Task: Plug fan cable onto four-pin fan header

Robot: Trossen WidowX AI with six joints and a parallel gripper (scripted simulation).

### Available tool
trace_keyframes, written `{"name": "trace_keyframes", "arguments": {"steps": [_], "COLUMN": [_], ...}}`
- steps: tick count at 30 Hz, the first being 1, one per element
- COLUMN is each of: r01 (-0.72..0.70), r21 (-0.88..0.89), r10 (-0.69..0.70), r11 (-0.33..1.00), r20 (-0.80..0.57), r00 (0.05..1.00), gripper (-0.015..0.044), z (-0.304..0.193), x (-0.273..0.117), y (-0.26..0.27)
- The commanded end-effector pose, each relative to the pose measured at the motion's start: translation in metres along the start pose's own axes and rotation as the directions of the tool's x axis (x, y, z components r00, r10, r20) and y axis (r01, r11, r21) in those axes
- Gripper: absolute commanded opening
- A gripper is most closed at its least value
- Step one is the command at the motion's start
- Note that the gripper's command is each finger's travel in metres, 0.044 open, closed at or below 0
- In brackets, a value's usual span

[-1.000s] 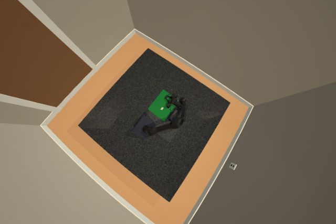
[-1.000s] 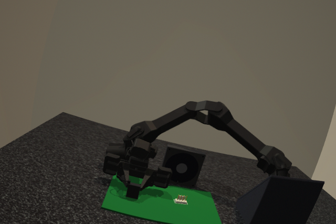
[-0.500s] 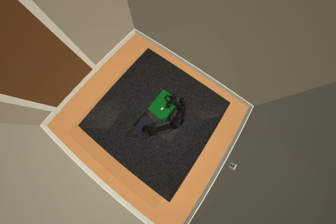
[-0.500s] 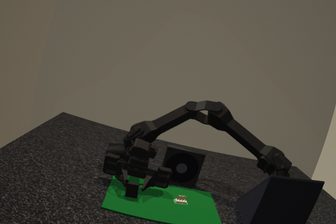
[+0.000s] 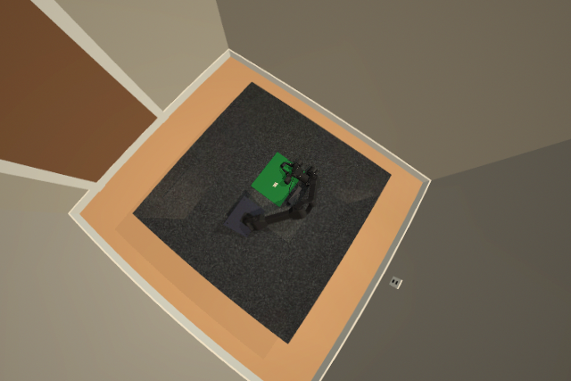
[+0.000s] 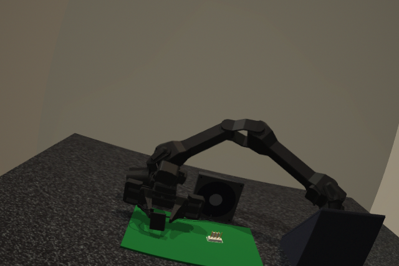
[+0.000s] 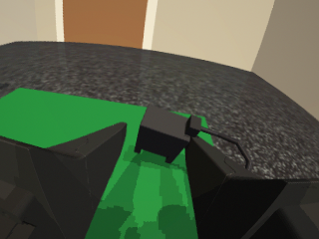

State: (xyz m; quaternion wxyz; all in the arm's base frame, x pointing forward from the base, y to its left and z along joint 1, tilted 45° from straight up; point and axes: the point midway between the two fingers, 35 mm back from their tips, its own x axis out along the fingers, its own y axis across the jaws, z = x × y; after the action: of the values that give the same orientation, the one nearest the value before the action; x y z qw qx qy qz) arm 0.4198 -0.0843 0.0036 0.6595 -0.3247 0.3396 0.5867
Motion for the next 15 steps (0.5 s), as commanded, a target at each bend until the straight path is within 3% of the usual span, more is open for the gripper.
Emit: {"name": "trace_keyframes", "arguments": {"steps": [1,15], "r01": [0.008,0.008], "r21": [-0.007,-0.007], "r10": [-0.008,-0.008], "r11": [1.0,1.0], "r20": [-0.004,-0.005], "r00": [1.0,1.0], "gripper": [0.0205,0.0205], "z": [0.004,0.022], "x": [-0.015,-0.056], "y": [-0.003,-0.003]}}
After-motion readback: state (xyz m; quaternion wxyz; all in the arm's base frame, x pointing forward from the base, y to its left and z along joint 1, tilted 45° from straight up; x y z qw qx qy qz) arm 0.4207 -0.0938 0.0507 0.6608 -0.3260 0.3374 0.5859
